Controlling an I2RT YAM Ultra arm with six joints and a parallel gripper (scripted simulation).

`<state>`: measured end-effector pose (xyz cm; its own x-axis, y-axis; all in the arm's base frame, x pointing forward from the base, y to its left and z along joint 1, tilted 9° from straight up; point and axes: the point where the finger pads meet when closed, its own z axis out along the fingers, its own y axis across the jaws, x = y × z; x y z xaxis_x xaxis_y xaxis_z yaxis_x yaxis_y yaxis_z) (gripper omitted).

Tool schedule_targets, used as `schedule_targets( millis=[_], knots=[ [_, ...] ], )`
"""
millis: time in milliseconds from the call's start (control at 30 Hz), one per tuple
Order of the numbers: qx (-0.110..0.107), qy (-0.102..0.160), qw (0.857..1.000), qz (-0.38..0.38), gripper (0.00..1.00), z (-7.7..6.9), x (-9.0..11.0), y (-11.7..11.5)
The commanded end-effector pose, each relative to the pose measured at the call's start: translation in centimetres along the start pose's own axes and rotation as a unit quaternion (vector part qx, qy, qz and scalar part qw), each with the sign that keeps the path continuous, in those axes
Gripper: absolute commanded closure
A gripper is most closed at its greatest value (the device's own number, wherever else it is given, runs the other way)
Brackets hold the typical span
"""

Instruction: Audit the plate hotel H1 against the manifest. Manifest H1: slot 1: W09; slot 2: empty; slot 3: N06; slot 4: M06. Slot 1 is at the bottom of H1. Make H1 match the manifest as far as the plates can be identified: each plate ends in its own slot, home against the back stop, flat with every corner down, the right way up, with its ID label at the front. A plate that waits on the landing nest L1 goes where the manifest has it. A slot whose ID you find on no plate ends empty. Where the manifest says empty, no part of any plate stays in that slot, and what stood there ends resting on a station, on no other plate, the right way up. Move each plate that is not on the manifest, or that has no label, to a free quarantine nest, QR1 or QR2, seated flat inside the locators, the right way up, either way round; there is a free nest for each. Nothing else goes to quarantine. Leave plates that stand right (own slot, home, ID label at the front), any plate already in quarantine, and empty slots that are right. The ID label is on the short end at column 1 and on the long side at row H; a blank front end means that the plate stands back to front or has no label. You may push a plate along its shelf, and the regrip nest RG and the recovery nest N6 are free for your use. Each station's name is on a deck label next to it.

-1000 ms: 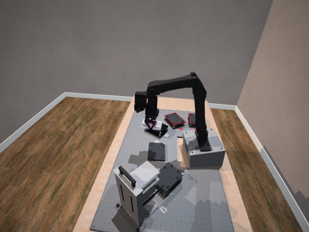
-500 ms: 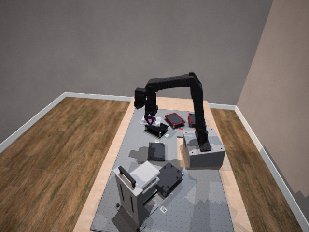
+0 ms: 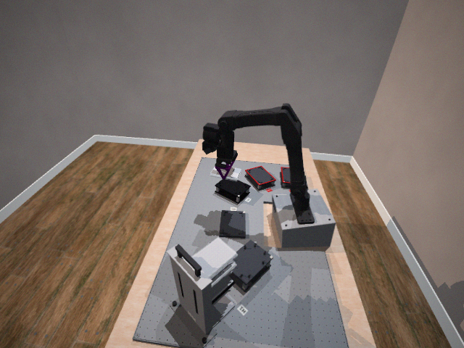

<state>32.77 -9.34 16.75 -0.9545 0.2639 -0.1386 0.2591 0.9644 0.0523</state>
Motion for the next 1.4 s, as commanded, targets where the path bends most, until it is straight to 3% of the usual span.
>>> schedule_targets(
  millis=[0,633,1367],
  knots=[
    [0.001,-0.012,1.000,0.029,0.14,-0.7,-0.1,-1.0],
    [0.000,-0.012,0.985,0.170,0.14,-0.7,0.4,-6.7],
    [0.001,-0.012,0.985,0.173,0.14,-0.7,1.0,-13.3]
  ],
)
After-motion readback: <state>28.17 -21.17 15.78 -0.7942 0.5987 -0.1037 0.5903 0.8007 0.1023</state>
